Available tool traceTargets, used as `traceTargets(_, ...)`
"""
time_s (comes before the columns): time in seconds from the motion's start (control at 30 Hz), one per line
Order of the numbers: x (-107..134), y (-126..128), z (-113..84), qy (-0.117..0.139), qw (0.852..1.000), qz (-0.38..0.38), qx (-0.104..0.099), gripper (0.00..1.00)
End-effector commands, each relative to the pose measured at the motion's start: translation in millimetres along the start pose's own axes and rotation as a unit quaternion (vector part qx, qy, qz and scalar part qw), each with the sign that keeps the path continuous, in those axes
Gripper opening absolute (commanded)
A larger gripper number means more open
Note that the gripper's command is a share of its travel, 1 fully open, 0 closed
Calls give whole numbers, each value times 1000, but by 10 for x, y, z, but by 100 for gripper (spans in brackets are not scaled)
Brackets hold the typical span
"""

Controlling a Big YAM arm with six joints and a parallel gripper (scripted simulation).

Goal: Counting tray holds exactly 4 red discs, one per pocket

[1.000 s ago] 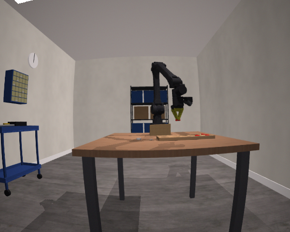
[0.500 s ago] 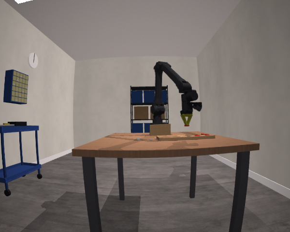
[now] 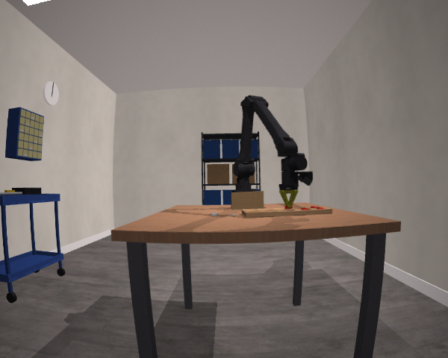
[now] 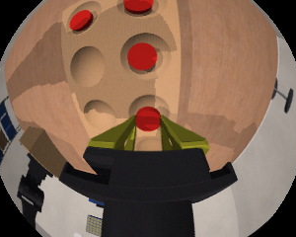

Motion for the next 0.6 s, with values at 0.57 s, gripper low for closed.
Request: traceTargets(0.57, -21, -66, 163, -2, 1000, 6, 6, 0)
Point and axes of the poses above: the point where the finger pads meet when closed, its own z axis out along the fingers, its own y axis across the jaws, x = y × z, the point moved 4 cm from there along -z, back along the fingers
